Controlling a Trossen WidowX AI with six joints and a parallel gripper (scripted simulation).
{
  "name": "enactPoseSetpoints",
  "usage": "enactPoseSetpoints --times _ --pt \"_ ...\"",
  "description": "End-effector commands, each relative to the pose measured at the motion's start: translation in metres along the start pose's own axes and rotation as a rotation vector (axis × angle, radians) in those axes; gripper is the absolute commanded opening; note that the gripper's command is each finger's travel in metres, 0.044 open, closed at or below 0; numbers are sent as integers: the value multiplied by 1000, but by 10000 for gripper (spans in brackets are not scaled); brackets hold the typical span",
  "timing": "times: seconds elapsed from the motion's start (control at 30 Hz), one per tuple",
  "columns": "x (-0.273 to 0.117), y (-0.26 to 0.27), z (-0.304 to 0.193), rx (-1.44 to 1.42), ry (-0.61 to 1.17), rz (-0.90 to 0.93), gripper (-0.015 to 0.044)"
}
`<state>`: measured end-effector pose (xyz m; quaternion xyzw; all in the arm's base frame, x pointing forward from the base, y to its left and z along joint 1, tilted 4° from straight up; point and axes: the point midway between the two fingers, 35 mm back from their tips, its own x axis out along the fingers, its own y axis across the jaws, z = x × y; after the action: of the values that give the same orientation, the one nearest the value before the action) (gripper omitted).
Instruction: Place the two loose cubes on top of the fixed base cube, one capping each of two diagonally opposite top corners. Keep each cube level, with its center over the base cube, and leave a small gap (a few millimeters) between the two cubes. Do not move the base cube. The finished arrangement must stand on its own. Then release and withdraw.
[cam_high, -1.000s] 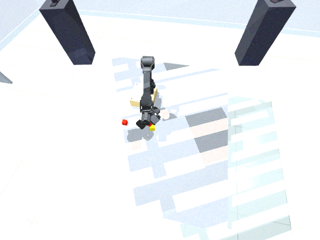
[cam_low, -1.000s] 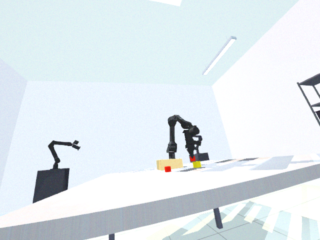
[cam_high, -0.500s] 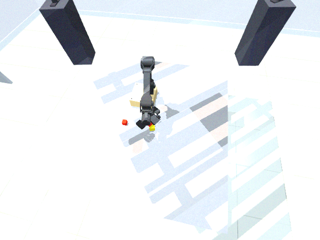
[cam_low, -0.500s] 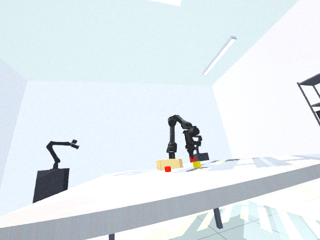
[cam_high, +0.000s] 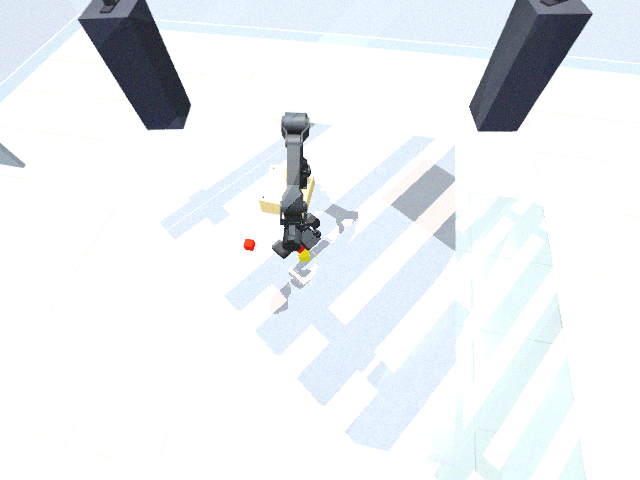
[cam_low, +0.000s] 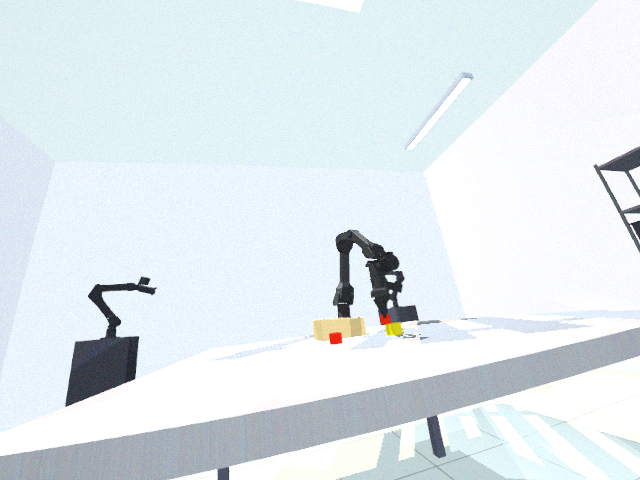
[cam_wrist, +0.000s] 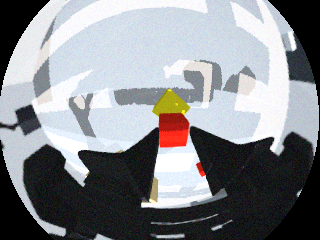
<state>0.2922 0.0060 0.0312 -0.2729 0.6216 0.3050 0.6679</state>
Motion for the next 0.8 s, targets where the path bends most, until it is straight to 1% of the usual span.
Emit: enactPoseSetpoints --times 0.0,0.6,0.77 --pt "-2 0 0 -1 -1 0 205" --pt "-29 0 0 0 0 0 205" --pt "-30 0 0 0 0 0 205"
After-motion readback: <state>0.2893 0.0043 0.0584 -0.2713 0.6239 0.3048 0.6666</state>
